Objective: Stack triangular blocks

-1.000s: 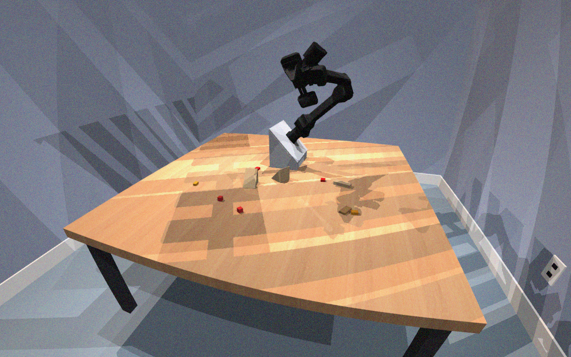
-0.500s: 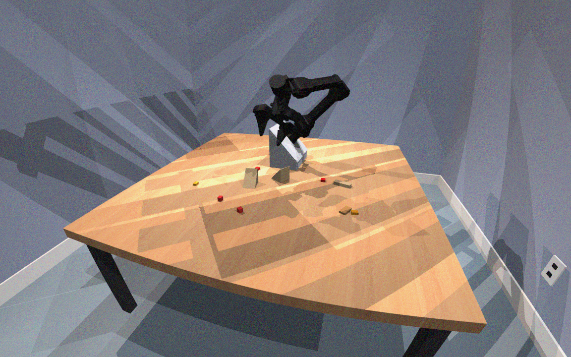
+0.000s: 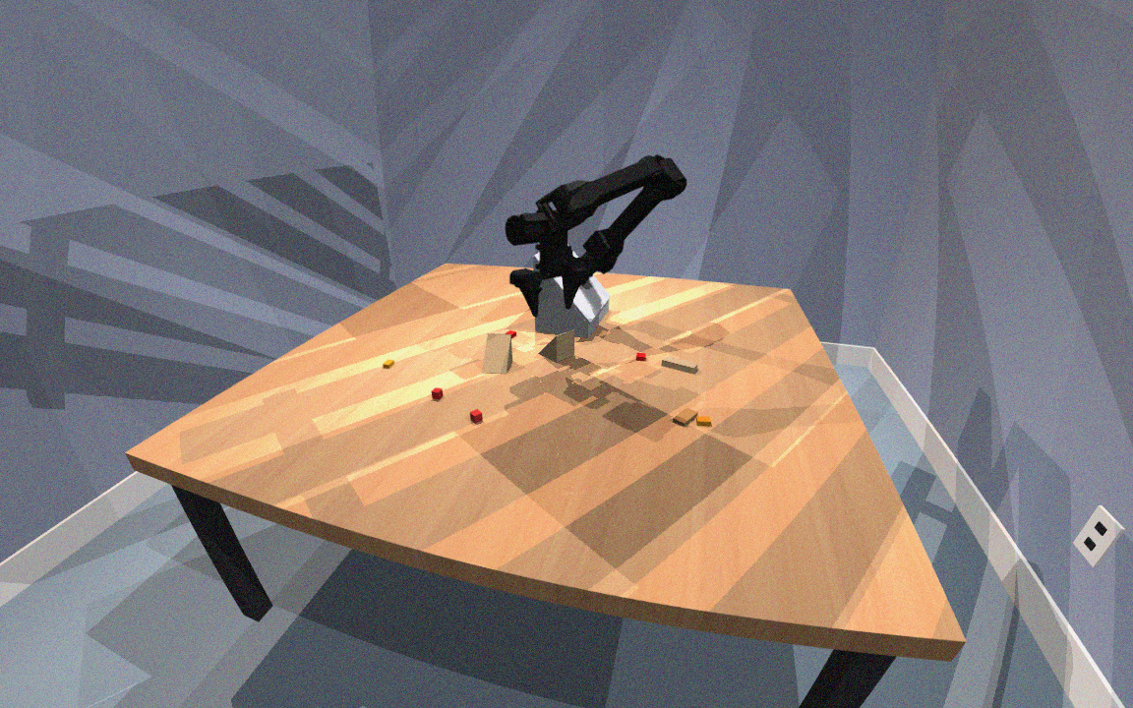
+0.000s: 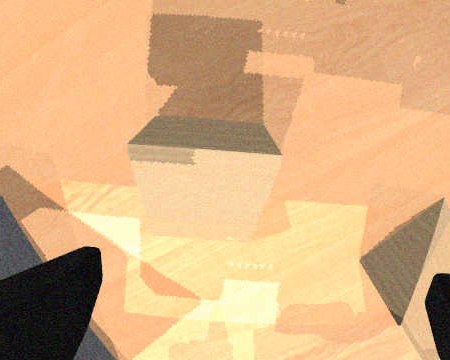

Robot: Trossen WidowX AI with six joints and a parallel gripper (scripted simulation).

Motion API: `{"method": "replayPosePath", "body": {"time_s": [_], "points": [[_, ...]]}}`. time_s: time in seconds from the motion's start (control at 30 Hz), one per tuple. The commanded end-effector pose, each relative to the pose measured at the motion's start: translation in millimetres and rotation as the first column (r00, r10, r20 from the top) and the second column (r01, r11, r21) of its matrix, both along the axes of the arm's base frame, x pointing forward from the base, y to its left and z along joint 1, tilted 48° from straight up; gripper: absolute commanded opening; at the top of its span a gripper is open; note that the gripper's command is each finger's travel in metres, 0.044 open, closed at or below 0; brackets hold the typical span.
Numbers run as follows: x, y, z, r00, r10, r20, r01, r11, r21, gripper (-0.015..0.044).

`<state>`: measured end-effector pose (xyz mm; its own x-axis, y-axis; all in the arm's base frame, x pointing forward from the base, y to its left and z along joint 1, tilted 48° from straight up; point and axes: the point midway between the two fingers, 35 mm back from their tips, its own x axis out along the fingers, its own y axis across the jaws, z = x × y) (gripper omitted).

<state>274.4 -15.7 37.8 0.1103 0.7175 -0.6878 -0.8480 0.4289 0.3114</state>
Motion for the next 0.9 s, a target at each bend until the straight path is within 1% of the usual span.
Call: {"method": "replayPosePath", "body": {"time_s": [0.0, 0.2, 0.87], "points": [[-12, 6, -4, 0.998, 0.04, -0.04, -0.039, 0.999, 0.021, 0.044], [-12, 7, -4, 0.998, 0.04, -0.04, -0.039, 0.999, 0.021, 0.044], [-8, 30, -26, 0.998, 0.039, -0.042, -0.039, 0.999, 0.012, 0.044]]}}
